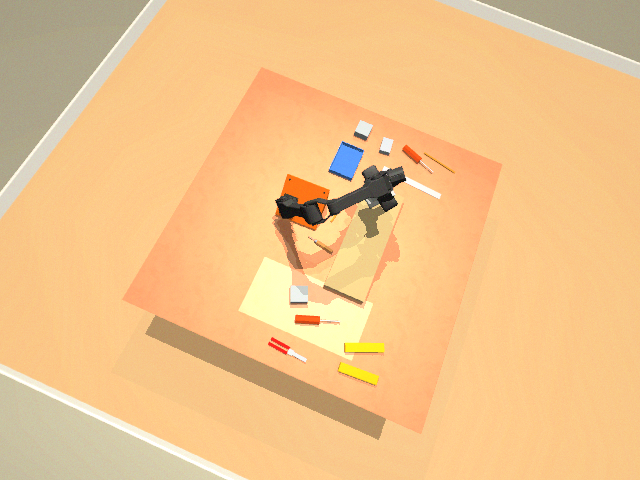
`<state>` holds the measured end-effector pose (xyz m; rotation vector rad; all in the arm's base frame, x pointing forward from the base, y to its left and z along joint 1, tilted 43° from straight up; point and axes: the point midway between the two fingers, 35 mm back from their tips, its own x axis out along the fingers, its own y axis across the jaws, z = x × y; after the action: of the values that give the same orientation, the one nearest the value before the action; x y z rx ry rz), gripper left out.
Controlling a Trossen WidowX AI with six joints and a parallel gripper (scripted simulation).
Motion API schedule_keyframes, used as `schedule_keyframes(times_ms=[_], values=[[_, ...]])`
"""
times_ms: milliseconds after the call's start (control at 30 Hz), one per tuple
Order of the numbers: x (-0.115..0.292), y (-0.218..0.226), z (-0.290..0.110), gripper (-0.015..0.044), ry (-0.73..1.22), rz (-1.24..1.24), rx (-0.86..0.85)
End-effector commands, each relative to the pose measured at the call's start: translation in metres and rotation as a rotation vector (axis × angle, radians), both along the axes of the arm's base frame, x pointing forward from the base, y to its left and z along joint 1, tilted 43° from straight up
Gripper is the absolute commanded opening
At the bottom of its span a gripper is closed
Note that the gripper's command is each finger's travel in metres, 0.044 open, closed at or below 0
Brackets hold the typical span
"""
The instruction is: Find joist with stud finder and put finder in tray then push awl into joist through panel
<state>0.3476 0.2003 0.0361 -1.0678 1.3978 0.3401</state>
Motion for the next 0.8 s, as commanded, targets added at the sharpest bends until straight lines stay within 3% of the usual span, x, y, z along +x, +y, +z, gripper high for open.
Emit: schedule_keyframes(times_ms=[0,400,767], values=[[-0.019,0.028,-0.024,0.0,0.06,0.081,0.003],[-0.094,0.087,-0.101,0.0,0.246,0.305,-0.035],[-0.177,0.112,-0.167,0.0,0.411,0.494,-0.098]])
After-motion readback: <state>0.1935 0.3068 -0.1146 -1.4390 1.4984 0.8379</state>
